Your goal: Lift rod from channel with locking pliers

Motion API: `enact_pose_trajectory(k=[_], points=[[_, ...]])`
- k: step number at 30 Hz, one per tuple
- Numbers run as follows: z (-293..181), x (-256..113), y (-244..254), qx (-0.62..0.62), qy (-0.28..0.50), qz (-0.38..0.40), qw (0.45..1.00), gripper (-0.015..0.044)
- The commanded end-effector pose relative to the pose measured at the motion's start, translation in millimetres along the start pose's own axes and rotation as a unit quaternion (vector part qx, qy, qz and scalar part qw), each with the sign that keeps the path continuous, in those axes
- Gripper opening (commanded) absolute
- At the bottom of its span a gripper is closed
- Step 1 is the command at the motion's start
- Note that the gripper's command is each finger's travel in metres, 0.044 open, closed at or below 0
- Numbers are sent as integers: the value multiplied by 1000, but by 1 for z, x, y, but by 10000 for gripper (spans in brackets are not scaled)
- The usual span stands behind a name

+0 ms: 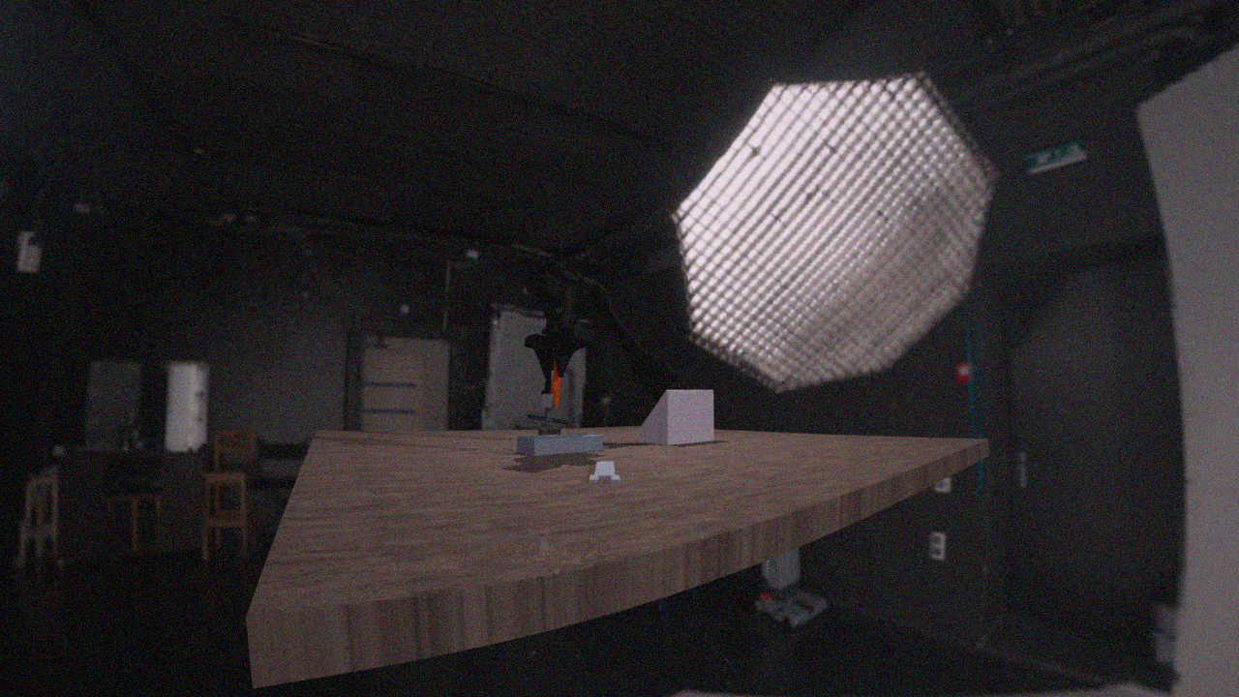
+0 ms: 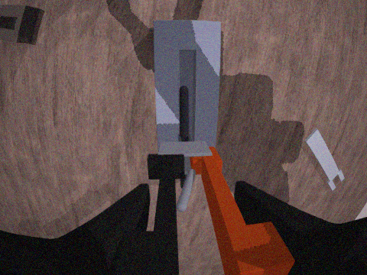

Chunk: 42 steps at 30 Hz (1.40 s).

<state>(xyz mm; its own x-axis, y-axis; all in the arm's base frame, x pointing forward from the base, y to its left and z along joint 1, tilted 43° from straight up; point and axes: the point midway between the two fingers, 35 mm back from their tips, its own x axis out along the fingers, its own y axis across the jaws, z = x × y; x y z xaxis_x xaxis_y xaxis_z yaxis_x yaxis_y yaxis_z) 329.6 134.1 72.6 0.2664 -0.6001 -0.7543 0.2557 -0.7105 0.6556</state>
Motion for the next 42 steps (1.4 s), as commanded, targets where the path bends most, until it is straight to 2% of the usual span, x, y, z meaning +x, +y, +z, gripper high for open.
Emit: enact_pose_trajectory(k=[1, 42], points=[[-4, -11, 1, -1, 25, 1, 1000, 103], [-26, -63, -3, -2, 154, 0, 988, 103]])
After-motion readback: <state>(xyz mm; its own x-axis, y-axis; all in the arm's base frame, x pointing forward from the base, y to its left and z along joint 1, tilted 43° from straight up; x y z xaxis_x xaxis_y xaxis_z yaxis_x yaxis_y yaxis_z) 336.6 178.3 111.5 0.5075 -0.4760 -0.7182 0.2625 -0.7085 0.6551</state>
